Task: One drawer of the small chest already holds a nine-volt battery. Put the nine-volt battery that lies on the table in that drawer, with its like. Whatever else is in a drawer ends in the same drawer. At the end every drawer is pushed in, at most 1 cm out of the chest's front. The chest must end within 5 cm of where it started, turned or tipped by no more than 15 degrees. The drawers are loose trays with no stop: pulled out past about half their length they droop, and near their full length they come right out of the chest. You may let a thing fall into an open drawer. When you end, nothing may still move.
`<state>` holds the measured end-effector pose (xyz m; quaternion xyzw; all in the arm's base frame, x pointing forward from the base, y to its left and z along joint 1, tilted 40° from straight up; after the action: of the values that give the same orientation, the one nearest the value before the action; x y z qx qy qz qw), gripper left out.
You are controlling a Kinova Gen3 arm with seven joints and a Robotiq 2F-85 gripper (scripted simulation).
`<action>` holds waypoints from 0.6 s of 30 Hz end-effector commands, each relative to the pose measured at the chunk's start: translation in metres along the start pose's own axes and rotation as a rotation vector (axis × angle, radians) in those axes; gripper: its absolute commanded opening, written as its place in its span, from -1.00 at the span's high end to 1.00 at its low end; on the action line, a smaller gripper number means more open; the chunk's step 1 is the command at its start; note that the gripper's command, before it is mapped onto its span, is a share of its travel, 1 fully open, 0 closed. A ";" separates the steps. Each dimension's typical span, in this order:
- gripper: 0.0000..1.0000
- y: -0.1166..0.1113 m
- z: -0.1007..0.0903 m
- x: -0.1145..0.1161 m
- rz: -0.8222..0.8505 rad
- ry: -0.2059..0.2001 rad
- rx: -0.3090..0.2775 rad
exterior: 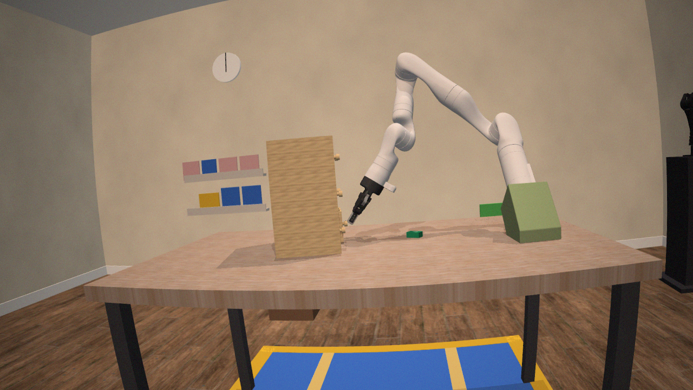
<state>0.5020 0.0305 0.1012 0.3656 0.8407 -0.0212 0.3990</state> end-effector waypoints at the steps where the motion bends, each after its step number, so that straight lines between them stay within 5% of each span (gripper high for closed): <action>1: 1.00 0.005 0.002 0.000 -0.011 0.000 0.000; 18: 1.00 0.012 0.006 -0.003 -0.009 -0.007 -0.004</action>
<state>0.5127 0.0338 0.1021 0.3648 0.8391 -0.0207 0.4029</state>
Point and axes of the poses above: the point where the finger pads meet when closed, its own z axis out along the fingers, its own x axis across the jaws, y = z × x, the point moved 9 cm from there along -z, back along the fingers, and after that the axes turned 10 degrees about -z, right-handed, at the moved point
